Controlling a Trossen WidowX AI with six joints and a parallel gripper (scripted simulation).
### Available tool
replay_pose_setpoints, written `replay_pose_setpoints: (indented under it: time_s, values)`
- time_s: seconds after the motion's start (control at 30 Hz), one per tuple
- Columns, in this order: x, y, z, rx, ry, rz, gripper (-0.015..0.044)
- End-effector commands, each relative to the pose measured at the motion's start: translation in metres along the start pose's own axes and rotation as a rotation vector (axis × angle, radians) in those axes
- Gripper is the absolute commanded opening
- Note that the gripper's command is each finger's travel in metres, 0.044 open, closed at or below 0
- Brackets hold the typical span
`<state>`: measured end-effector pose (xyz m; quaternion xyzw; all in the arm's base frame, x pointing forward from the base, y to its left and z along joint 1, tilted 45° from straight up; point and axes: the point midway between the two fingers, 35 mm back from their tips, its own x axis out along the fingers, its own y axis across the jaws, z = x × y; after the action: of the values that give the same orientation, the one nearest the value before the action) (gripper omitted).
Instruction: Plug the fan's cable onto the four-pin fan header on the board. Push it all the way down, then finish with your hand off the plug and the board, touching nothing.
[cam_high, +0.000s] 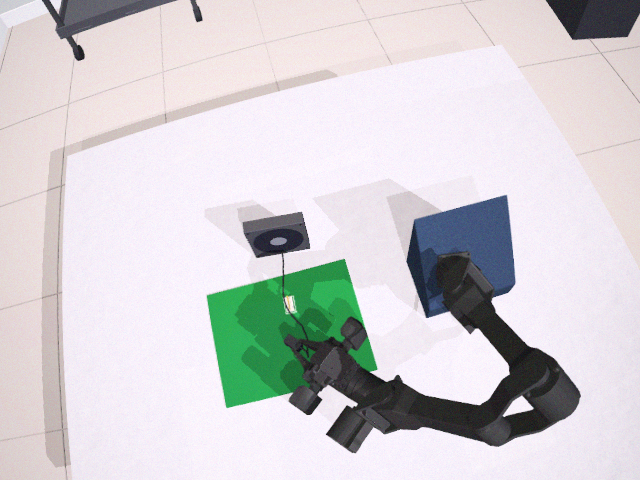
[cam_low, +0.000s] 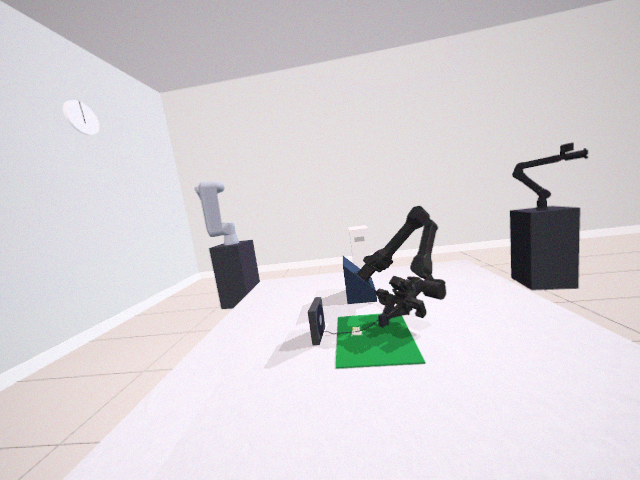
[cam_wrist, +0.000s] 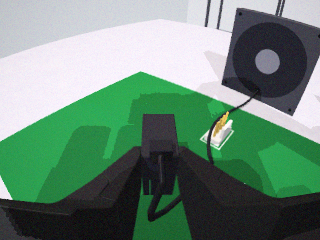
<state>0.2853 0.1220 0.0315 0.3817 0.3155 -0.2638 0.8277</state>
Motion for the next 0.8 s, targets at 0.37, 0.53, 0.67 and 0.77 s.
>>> replay_pose_setpoints:
  time_s: [0.37,0.53,0.67,0.77]
  values:
    - [0.004,0.001,-0.013,0.008,-0.008,0.002,0.0]
    - [0.006,0.001,-0.017,0.008,-0.008,0.002,0.0]
    - [0.007,0.001,-0.021,0.008,-0.008,0.002,0.0]
    - [0.008,0.001,-0.024,0.008,-0.008,0.002,0.0]
